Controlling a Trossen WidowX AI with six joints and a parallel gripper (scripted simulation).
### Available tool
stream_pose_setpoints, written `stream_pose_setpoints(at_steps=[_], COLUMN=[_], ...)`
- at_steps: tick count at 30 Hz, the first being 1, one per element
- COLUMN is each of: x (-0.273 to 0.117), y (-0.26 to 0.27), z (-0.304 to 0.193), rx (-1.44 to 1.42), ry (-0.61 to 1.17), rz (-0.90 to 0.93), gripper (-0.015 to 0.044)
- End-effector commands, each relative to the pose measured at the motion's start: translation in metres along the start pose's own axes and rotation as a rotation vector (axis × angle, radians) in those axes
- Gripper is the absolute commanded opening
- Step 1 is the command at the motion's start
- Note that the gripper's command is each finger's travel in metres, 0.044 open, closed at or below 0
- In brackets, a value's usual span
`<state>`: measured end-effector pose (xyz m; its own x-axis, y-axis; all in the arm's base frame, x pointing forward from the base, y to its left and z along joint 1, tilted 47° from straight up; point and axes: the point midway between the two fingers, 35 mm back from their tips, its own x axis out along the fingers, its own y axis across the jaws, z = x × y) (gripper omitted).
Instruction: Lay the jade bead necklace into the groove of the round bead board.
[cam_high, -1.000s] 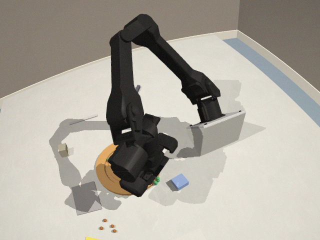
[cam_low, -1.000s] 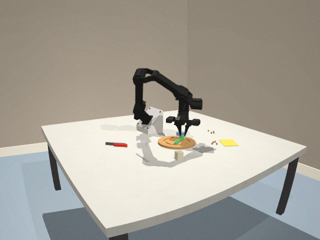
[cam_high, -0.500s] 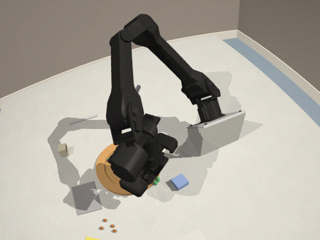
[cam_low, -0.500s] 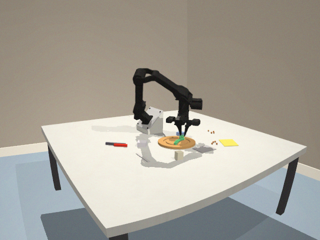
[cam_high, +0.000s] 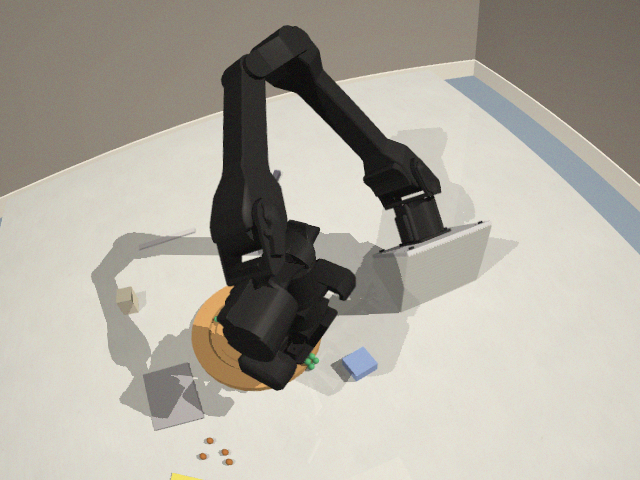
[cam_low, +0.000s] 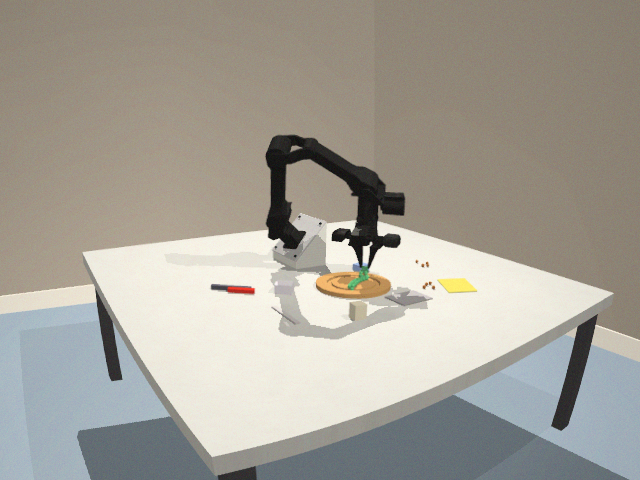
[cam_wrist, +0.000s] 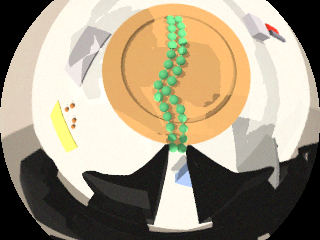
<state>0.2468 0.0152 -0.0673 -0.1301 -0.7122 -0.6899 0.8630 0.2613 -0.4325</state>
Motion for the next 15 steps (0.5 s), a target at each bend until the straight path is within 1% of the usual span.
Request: stream_pose_setpoints(at_steps=[1,6,15], x=[-0.013,-0.014,-0.014], y=[0.001,0.001,-0.005], z=[0.000,0.002,0.030], rx=[0.005,0.005,0.004], ry=[0.003,0.003,0.003], rz=[0.009,0.009,0.009], gripper=[0.0000,0.0000,0.0000])
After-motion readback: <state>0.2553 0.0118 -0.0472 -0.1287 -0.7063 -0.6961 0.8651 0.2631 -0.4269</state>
